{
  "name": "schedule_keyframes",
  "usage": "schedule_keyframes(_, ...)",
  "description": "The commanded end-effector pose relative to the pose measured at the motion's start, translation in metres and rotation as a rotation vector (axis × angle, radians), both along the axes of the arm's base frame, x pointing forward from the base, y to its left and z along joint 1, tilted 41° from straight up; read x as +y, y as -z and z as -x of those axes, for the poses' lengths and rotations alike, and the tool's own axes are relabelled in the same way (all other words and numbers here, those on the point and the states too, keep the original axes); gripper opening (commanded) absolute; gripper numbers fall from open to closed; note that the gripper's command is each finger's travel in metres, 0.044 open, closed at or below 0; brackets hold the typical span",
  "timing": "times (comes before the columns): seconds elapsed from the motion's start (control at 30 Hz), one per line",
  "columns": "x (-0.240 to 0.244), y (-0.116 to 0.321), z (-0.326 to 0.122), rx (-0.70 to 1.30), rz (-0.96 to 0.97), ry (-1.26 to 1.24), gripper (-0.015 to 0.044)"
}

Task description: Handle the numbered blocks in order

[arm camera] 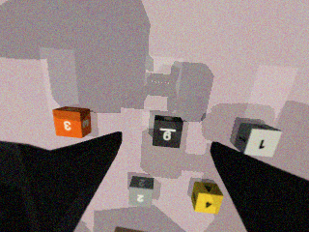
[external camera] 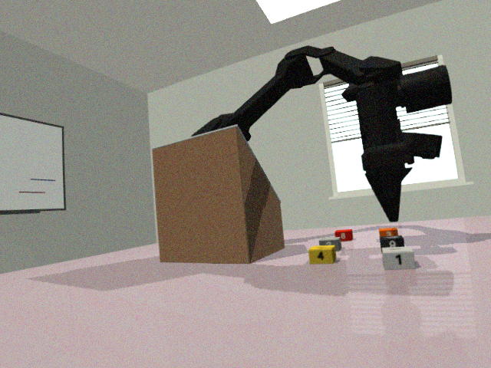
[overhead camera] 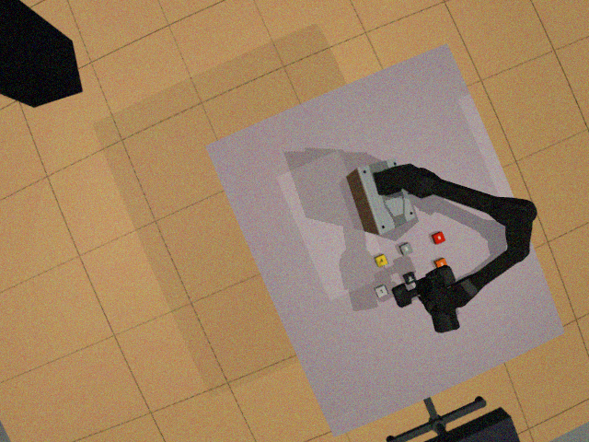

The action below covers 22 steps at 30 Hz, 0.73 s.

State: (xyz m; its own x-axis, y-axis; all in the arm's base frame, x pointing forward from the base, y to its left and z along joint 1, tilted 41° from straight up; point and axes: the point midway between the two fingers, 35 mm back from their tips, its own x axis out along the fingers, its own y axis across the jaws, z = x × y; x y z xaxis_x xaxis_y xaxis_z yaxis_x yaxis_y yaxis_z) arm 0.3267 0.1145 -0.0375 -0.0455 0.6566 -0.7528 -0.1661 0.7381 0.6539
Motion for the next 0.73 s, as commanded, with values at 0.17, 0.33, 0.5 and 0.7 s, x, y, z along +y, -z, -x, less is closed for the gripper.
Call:
schedule_keyframes(0.17,0.047,-0.095,0.039,0.001,0.008,-0.008,0.04)
schedule_keyframes(0.33,0.068,-0.15,0.084,0.003,0.002,-0.007,0.04)
schedule_keyframes(0.5,0.076,-0.182,0.121,0.005,-0.009,-0.007,0.04)
schedule_keyframes(0.7,0.076,-0.182,0.121,0.005,-0.009,-0.007,0.04)
